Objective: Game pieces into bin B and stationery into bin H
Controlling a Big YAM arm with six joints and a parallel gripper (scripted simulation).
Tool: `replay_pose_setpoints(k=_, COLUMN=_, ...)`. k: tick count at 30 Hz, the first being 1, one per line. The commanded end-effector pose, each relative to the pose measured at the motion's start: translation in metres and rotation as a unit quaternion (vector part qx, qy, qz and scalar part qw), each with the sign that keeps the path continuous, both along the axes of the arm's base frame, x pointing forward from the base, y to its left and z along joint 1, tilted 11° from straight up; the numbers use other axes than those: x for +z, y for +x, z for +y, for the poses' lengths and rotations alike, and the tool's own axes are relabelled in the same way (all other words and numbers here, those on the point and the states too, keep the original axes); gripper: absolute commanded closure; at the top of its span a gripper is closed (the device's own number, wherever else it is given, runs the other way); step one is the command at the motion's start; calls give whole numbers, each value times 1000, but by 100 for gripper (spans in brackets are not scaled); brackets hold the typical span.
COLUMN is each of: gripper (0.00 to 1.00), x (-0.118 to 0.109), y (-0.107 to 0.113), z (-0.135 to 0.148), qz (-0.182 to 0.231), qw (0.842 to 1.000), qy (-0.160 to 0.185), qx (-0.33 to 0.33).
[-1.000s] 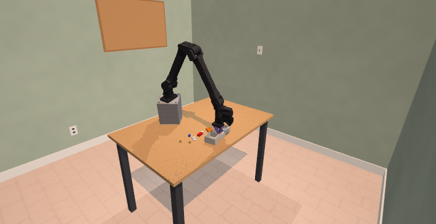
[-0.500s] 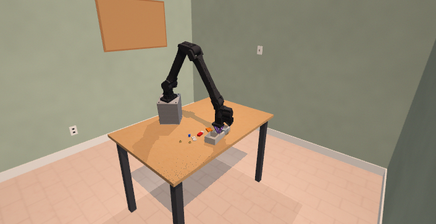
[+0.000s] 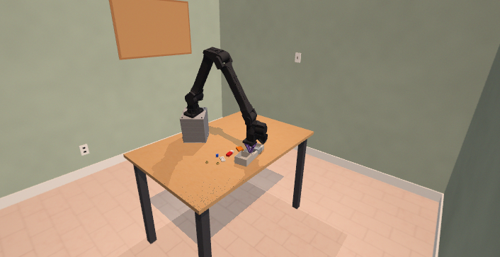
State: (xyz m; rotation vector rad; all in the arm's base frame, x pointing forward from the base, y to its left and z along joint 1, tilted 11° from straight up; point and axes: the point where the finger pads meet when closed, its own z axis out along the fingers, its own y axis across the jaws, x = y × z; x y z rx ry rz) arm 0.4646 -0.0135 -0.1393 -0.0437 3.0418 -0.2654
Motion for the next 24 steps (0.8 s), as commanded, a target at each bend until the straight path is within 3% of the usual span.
replay_pose_setpoints(k=1, gripper=92, x=22, y=8, z=9, qz=-18, qw=1000, qy=2, qx=3)
replay_pose_setpoints(k=18, gripper=92, x=38, y=6, z=10, qz=-18, qw=1000, qy=1, qx=1)
replay_pose_setpoints(k=24, gripper=92, x=61, y=3, z=16, qz=-18, qw=1000, qy=1, qx=3)
